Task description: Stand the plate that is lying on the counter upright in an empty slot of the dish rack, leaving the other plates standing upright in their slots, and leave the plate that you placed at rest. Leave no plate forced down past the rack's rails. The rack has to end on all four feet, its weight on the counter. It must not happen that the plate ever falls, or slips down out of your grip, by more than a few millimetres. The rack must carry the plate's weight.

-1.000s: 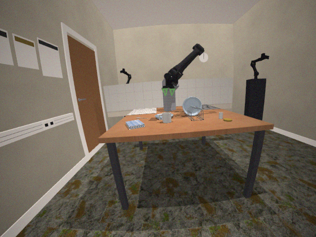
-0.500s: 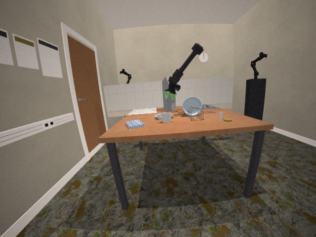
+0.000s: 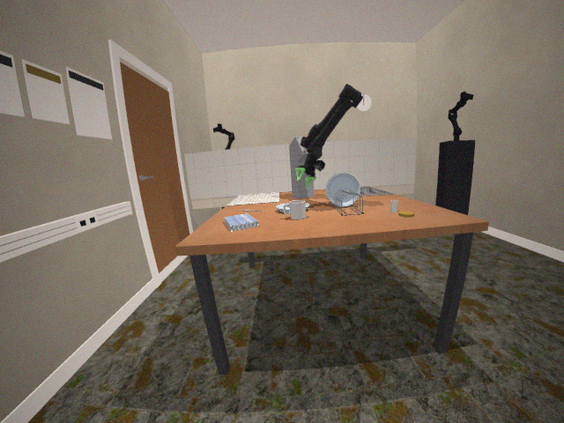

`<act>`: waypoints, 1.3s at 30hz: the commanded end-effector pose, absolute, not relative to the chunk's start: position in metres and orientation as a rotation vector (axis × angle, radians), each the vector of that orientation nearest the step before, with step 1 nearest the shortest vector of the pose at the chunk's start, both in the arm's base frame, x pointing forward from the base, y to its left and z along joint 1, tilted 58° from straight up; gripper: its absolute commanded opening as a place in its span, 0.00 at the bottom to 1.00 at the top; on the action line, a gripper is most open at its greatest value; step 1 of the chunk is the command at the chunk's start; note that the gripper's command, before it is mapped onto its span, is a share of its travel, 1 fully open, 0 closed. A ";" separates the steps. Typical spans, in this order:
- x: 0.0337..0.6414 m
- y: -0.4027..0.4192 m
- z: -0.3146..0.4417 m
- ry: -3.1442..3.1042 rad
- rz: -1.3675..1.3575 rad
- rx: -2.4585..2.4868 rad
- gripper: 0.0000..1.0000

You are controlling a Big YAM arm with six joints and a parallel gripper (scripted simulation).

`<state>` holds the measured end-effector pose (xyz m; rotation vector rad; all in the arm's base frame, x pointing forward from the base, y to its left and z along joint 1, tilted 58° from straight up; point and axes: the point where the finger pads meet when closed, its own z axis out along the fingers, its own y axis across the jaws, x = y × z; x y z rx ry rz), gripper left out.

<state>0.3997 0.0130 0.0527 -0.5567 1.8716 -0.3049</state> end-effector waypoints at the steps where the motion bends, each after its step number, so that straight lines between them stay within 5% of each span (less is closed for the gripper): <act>1: 0.385 0.024 0.039 1.863 -0.289 -0.538 1.00; 21: 0.402 0.036 0.021 1.786 -0.454 -0.441 1.00; 22: 0.402 0.036 0.021 1.786 -0.454 -0.441 0.26; 39: 0.402 0.036 0.021 1.786 -0.454 -0.441 0.26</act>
